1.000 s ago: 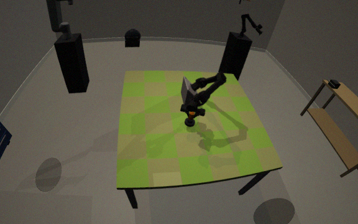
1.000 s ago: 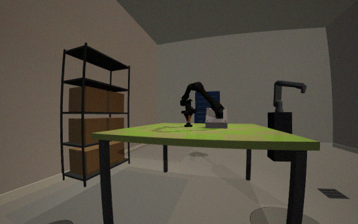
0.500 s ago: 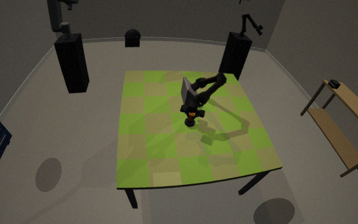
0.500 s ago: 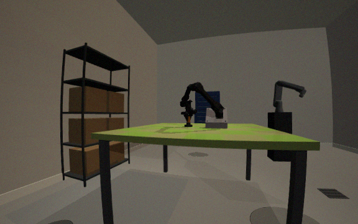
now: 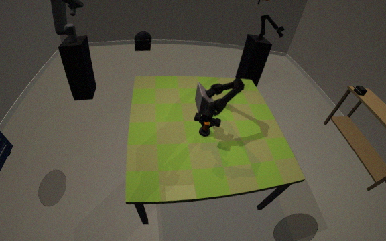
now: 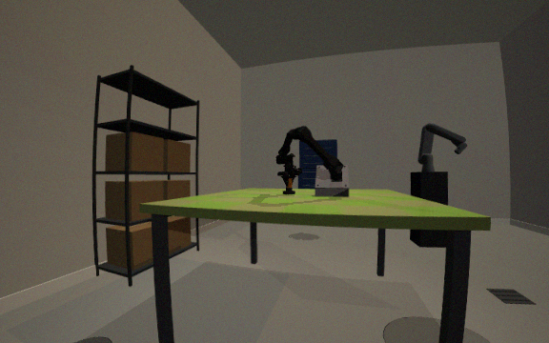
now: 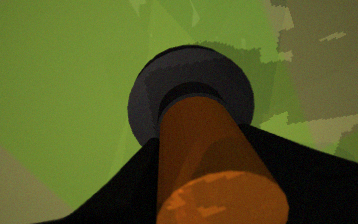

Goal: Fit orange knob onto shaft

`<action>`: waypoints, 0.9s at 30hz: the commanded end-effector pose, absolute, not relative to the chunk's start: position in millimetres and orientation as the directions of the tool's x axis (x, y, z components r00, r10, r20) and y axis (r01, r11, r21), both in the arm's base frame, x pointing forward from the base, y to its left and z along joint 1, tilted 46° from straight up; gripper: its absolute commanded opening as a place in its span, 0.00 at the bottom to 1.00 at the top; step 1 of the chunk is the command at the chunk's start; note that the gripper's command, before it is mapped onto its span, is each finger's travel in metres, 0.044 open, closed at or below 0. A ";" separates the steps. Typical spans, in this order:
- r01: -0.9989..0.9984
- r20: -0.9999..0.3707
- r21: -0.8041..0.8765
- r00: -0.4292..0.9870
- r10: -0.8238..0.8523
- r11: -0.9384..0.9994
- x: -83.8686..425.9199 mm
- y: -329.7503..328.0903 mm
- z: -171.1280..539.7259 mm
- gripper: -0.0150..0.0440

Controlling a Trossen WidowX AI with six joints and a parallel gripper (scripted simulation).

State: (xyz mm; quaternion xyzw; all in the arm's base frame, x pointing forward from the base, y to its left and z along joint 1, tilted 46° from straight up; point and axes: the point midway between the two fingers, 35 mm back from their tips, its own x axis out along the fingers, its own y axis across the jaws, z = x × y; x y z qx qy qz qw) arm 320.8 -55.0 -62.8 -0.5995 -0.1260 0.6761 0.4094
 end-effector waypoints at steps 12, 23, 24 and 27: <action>-0.403 -0.708 -0.661 0.055 0.704 -0.633 320.9 -55.3 -62.6 0.97; -0.403 -0.709 -0.660 0.055 0.703 -0.634 321.7 -62.8 -56.3 1.00; -0.404 -0.710 -0.659 0.055 0.702 -0.635 322.2 -72.1 -48.2 1.00; -0.404 -0.711 -0.658 0.054 0.701 -0.636 319.1 -108.0 -13.0 1.00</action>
